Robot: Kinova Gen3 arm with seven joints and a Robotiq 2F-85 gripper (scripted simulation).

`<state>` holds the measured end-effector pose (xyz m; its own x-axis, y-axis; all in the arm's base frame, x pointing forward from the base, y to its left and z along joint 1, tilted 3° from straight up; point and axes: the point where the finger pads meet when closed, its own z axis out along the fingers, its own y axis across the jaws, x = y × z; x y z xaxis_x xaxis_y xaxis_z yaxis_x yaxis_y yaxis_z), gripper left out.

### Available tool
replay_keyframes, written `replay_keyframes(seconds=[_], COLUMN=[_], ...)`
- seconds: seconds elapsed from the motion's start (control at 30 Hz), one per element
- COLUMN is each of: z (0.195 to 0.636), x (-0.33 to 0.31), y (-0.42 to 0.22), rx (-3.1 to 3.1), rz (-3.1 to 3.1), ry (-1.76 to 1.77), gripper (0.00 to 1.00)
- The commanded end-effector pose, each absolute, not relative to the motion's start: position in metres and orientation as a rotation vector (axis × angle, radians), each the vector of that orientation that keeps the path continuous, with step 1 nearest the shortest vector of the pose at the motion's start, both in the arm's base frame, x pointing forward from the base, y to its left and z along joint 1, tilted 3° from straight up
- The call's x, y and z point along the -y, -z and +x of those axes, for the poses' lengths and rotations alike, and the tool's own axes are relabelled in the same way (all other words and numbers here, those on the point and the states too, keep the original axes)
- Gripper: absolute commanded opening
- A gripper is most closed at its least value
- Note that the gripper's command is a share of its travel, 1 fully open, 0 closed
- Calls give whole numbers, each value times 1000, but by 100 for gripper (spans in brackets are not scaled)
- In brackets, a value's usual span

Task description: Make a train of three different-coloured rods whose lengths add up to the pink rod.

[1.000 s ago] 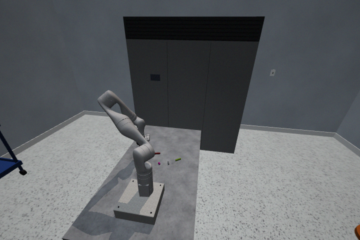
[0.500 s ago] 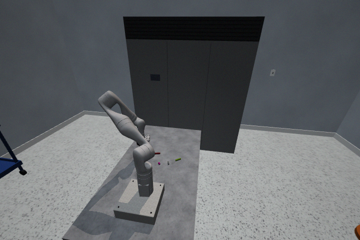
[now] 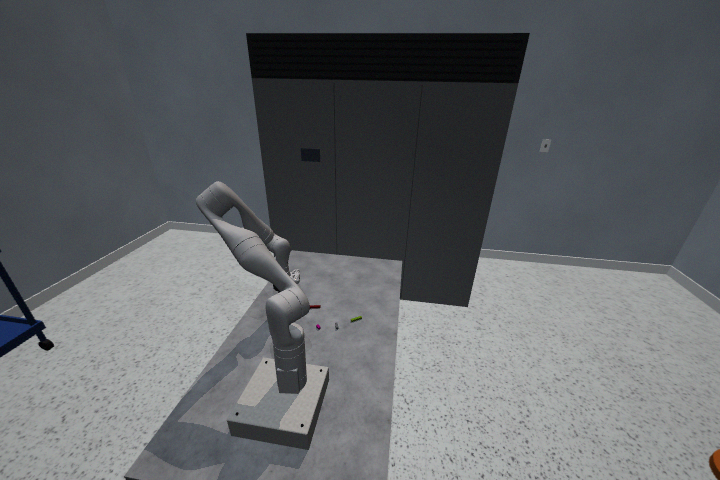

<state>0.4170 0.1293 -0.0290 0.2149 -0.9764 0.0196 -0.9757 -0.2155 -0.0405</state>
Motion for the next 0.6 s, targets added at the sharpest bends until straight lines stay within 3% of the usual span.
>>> replay_keyframes(seconds=[0.0,0.4,0.43,0.57], z=[417,417,417,417], x=[-130,-130,-130,-130], y=[28,28,28,28], rx=[-1955,-1955,-1955,-1955], rz=[-2432,-2432,-2432,-2432], ry=[64,64,64,64], gripper=[24,24,5,5])
